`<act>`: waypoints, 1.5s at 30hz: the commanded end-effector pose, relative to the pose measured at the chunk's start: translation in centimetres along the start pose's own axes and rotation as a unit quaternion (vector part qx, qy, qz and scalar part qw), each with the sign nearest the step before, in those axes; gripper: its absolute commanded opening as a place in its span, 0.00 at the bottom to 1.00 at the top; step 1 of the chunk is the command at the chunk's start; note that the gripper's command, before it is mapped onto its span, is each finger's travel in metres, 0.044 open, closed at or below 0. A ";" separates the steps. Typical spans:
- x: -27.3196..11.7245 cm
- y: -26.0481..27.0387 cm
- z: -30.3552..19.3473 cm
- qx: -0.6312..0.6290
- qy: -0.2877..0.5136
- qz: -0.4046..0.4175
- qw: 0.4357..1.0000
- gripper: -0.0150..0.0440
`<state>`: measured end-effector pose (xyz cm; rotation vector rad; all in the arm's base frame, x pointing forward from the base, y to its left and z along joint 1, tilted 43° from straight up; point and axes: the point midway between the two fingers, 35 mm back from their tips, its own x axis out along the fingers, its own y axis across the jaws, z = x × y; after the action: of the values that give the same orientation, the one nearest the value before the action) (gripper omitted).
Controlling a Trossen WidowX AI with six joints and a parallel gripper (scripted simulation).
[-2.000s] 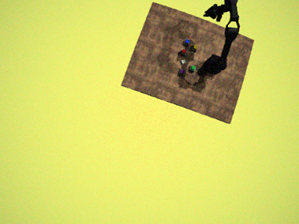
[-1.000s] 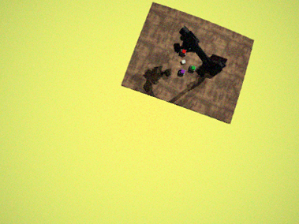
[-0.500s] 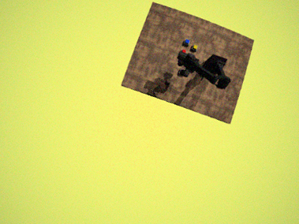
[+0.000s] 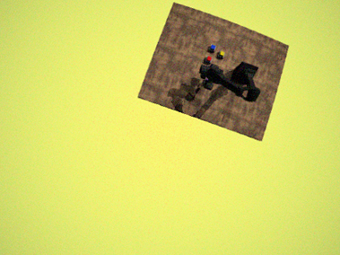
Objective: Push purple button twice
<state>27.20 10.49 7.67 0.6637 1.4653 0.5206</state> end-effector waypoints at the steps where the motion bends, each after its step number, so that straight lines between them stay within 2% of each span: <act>1: 0.2 0.0 -0.1 0.003 0.001 -0.001 1.000 0.29; 10: 0.3 0.0 -0.1 0.003 0.001 -0.001 1.000 0.29; 31: 3.6 0.0 -0.1 0.003 0.001 0.000 1.000 0.29; 45: 3.7 0.0 -0.1 0.003 0.001 0.000 1.000 0.29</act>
<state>27.48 12.96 5.14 0.6672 1.4602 0.5224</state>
